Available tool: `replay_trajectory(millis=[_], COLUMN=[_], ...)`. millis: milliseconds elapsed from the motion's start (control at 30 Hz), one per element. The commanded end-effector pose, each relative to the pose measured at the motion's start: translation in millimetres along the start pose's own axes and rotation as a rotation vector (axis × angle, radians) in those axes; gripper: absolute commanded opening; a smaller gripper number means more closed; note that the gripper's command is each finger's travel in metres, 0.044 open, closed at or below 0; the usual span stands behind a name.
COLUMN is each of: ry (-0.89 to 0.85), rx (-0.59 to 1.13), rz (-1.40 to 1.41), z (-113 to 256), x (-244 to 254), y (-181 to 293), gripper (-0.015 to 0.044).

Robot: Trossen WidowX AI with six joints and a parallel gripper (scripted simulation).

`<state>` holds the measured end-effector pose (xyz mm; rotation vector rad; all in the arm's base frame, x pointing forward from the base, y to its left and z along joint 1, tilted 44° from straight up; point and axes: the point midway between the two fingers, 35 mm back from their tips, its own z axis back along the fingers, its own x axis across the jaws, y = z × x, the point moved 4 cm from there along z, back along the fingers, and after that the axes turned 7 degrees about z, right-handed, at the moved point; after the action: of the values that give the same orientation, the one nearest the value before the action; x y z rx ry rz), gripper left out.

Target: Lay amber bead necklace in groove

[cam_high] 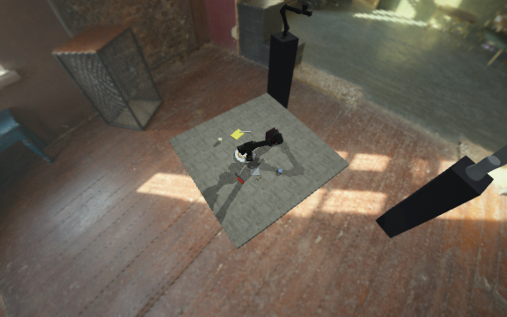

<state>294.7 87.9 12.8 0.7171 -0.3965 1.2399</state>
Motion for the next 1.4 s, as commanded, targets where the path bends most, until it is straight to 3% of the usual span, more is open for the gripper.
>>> replay_trajectory(millis=[0,633,1167,1367], ry=[-0.005,-0.006,-0.005,-0.005], rx=[-0.001,0.0,-0.001,-0.001], rz=[-0.001,-0.001,0.0,-0.001], z=[5.0,-3.3,4.6,5.0], x=[0.0,5.2,5.2,4.8], y=[-0.2,1.2,1.2,1.4], gripper=[0.0,0.0,0.042,0.044])
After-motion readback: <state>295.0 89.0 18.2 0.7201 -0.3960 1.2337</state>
